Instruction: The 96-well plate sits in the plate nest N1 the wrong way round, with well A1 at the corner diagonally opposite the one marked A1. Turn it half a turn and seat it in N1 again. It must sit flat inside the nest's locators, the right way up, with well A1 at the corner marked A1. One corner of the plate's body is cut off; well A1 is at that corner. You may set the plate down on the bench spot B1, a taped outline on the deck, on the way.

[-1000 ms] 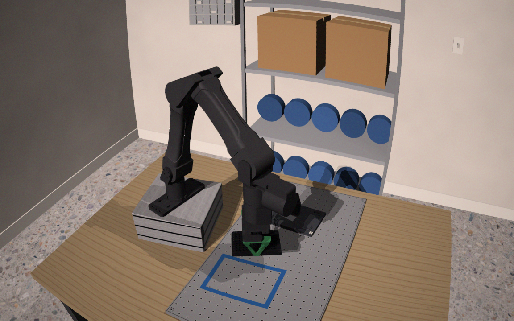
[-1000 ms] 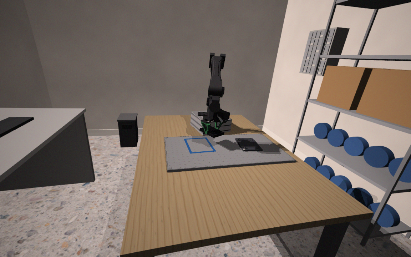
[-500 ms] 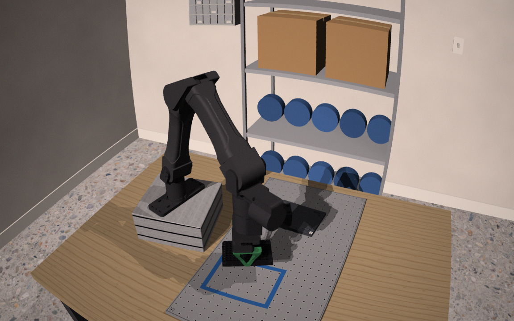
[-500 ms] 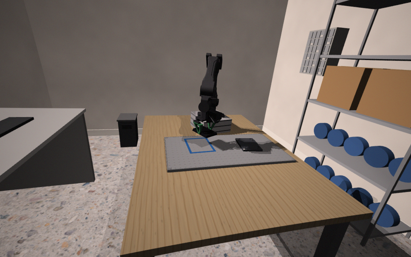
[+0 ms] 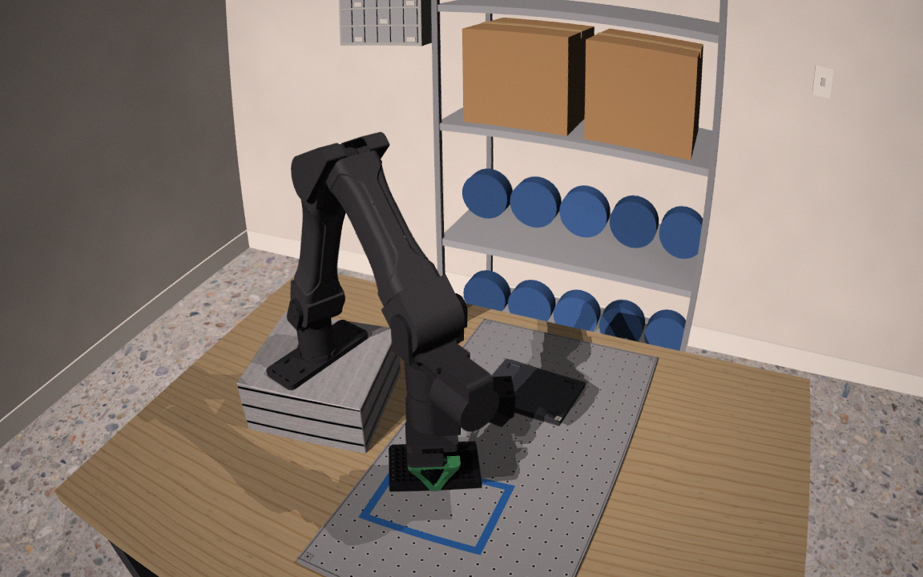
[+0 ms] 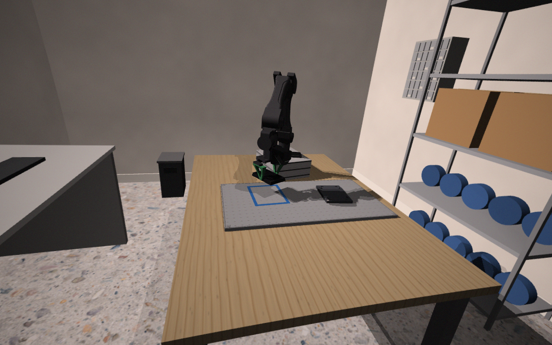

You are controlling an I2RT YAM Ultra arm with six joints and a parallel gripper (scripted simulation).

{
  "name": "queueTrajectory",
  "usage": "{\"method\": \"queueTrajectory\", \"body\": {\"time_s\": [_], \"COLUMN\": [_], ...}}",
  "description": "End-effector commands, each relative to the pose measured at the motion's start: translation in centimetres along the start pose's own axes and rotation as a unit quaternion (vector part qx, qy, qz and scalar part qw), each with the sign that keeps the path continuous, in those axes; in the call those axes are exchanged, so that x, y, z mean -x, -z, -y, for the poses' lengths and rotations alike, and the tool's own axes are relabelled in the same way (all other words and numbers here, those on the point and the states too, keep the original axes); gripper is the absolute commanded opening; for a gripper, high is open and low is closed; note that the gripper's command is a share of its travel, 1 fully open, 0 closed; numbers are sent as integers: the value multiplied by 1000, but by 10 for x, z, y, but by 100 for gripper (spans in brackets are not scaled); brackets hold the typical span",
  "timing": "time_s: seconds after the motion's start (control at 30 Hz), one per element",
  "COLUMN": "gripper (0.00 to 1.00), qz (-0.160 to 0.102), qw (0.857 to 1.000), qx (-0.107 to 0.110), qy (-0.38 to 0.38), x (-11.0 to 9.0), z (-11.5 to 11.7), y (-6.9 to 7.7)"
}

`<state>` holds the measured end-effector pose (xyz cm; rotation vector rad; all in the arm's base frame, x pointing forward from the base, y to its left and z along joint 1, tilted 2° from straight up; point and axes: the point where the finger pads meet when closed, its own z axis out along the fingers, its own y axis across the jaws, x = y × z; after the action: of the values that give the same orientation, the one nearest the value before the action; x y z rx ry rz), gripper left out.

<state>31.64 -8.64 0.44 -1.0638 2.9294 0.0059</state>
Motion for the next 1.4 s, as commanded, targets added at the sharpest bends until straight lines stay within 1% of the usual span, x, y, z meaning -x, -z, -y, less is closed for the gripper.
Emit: {"method": "queueTrajectory", "body": {"time_s": [0.0, 0.1, 0.17, 0.23, 0.37, 0.53, 0.73, 0.8, 0.83, 1.37], "gripper": [0, 0, 0, 0, 0, 0, 0, 0, 0, 0], "qz": [7, 7, 7, 7, 6, 6, 5, 5, 5, 5], "qw": [1000, 1000, 999, 999, 994, 982, 959, 959, 954, 954], "qx": [-7, -7, -7, -7, -7, -8, -8, -8, -8, -8], "qy": [5, 5, 38, 38, 105, 187, 284, 284, 300, 300], "x": [3, 3, 3, 3, 3, 3, 3, 3, 3, 3], "z": [4, 4, 4, 4, 4, 4, 4, 4, 4, 4], "y": [5, 5, 5, 5, 5, 5, 5, 5, 5, 5]}}
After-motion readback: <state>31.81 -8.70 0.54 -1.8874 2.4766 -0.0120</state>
